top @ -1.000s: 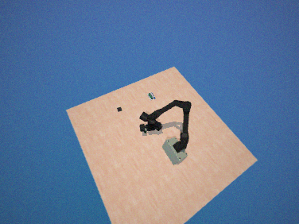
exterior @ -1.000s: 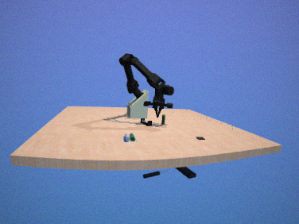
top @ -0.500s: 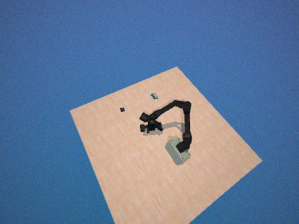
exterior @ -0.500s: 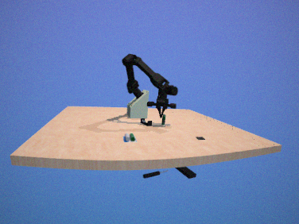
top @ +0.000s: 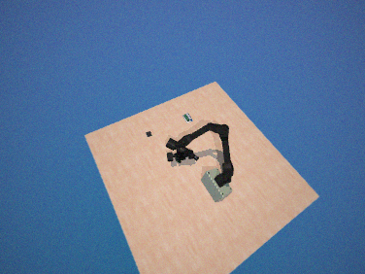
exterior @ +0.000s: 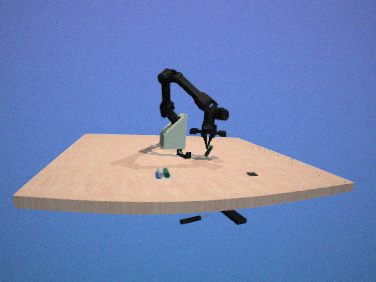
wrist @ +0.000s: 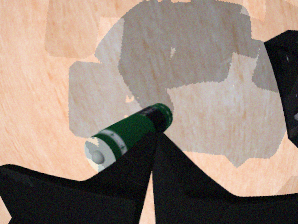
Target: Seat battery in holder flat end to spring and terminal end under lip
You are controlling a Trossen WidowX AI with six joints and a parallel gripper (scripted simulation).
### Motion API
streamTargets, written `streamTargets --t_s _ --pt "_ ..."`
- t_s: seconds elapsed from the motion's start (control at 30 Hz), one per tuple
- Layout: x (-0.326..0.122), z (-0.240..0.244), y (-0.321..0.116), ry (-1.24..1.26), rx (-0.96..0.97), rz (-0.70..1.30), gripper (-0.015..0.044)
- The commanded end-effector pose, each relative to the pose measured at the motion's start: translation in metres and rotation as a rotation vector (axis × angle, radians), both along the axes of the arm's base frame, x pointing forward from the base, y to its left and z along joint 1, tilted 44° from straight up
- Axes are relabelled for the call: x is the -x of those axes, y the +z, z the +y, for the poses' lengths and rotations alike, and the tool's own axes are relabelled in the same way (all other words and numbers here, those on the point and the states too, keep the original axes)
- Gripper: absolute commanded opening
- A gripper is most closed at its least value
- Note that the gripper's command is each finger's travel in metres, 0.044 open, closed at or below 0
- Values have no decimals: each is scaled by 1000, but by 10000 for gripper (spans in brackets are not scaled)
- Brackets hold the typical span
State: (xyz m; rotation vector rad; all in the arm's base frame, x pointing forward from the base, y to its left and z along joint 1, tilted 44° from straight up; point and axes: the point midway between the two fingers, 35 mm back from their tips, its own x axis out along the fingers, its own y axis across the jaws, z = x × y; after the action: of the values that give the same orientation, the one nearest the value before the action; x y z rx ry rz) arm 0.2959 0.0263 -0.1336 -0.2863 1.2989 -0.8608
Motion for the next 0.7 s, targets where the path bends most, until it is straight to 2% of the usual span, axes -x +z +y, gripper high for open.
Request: streamTargets --t_s 0.0,0.4,0.67 --pt "-2 5 -5 -4 -5 -1 0" --pt "-5 12 -10 0 -1 1 0" --pt "-4 68 44 -4 -10 -1 0"
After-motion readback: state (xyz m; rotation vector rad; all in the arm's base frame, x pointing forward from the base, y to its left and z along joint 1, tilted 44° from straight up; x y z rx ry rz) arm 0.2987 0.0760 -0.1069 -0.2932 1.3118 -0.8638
